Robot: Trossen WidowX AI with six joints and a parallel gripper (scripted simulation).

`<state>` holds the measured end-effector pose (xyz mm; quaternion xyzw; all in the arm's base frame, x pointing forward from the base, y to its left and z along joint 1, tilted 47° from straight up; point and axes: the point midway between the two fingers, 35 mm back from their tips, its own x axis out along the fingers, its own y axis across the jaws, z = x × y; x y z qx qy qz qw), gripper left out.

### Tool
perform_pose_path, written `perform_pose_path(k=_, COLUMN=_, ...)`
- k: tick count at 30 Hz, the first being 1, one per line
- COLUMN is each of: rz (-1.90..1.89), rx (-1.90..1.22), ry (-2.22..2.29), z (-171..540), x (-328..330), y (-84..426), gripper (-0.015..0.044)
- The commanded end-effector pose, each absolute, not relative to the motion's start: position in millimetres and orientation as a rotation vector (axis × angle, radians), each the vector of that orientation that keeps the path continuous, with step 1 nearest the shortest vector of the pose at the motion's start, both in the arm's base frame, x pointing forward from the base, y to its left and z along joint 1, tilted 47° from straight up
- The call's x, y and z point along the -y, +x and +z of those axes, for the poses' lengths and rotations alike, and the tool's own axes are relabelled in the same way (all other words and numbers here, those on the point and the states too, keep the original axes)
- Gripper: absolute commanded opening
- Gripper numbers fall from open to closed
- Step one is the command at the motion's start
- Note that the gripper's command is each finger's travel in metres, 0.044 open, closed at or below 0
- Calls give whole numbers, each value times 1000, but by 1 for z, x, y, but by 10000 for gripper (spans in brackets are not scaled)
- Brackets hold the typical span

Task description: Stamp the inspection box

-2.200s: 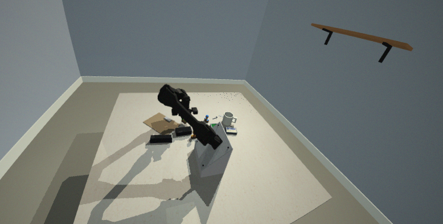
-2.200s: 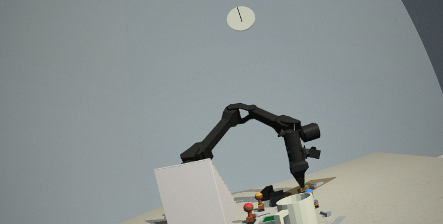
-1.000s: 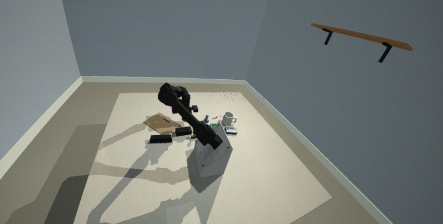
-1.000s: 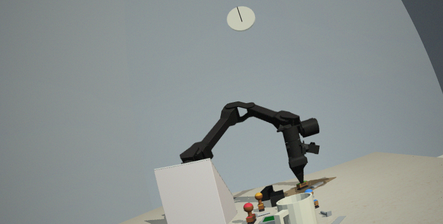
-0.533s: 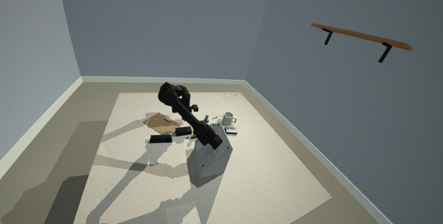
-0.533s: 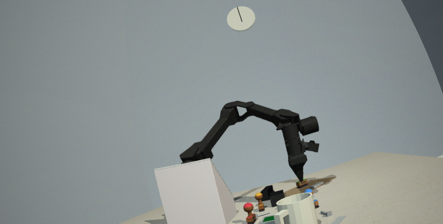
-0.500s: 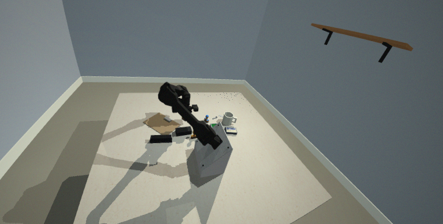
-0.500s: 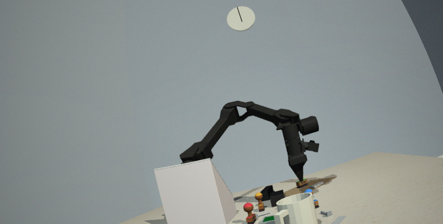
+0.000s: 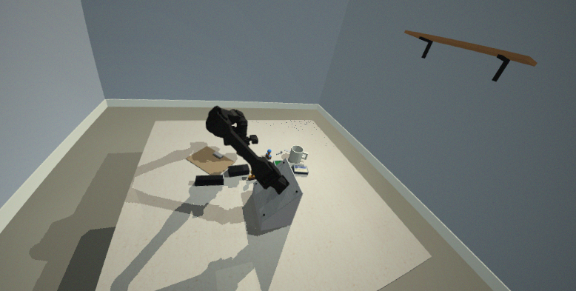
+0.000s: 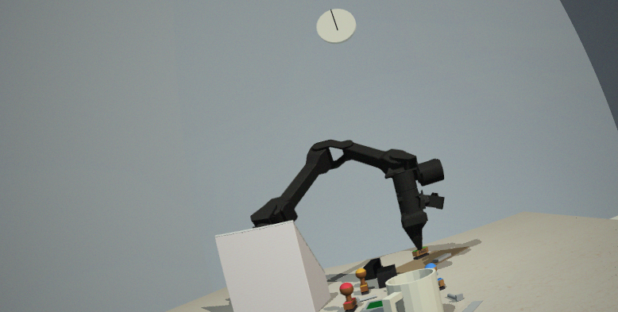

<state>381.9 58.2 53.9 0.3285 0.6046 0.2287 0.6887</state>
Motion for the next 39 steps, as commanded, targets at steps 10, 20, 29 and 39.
perform_pose_path(k=10, rz=517, rx=-1345, ry=734, z=60, x=-53, y=381, gripper=0)
perform_pose_path(k=20, rz=517, rx=-1345, ry=734, z=63, x=-49, y=380, gripper=0)
perform_pose_path(k=29, rz=517, rx=-1345, ry=734, z=66, x=-46, y=379, gripper=0)
perform_pose_path(k=39, rz=510, rx=-1346, ry=730, z=59, x=-34, y=377, gripper=0)
